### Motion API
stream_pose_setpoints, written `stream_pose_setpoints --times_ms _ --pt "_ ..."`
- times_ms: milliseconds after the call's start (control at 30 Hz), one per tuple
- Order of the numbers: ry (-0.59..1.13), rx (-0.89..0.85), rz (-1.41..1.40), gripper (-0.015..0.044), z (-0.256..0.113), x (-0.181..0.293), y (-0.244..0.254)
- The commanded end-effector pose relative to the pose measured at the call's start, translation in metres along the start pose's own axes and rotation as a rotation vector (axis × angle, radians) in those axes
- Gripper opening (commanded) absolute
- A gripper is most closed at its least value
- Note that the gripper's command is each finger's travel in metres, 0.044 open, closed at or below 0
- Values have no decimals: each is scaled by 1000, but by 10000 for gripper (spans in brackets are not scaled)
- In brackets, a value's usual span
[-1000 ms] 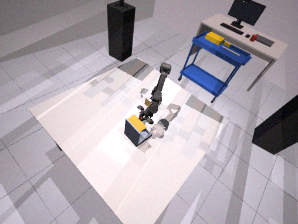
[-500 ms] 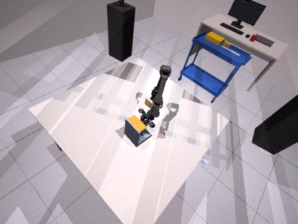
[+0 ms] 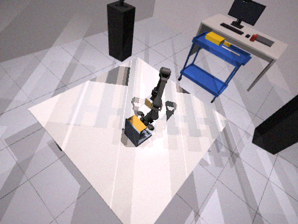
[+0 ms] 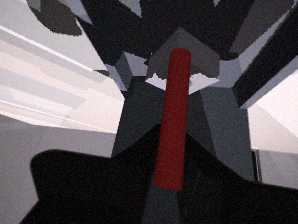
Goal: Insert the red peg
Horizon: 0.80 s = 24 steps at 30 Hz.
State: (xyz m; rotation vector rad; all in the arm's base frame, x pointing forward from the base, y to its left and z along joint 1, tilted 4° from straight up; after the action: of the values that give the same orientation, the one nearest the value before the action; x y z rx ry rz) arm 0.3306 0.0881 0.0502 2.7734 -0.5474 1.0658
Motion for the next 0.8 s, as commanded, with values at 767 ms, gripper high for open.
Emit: stream_pose_setpoints --times_ms 767 --pt "4 5 -3 0 20 21 -1"
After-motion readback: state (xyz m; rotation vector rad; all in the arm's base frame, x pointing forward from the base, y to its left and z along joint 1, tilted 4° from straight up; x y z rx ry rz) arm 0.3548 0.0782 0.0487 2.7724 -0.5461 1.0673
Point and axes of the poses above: the point midway between the two fingers, 35 mm back from their tips, its own z axis out along the fingers, its own y axis across the jaws, x = y × z, the point moved 3 cm from there along -z, back along the fingers, and after that the axes turned 2 degrees about -z, right-handed, at the moved point
